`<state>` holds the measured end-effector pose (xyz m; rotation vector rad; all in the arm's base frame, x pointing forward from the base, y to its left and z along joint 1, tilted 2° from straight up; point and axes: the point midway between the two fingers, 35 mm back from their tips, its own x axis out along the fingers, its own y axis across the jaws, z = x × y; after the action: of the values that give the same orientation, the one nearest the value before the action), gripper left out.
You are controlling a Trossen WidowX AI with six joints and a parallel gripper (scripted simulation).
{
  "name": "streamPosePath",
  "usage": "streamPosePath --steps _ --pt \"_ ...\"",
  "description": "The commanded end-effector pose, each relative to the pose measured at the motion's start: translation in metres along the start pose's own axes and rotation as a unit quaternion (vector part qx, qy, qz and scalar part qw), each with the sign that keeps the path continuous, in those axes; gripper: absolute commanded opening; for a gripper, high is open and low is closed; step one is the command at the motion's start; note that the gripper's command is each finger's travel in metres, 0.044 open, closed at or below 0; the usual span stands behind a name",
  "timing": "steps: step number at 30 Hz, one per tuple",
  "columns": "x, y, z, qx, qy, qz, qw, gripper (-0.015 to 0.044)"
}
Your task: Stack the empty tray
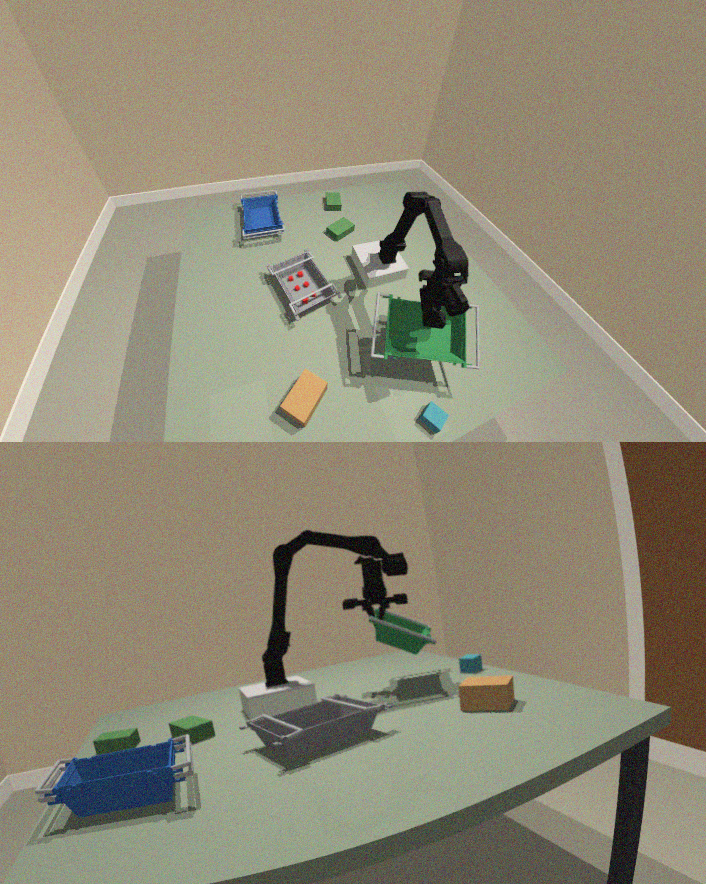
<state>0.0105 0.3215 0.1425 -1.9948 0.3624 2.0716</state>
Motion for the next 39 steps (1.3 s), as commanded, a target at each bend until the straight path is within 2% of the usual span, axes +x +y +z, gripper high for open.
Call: streamPosePath --steps 1,31,39 --pt "-0.019 -0.008 0.003 -0.002 -0.004 -0.015 1.0 0.0" --pt "-0.02 -0.009 0.002 -0.001 -0.004 -0.015 1.0 0.0" --pt "-0.02 -0.017 -0.026 0.025 -0.002 -0.016 1.0 0.0"
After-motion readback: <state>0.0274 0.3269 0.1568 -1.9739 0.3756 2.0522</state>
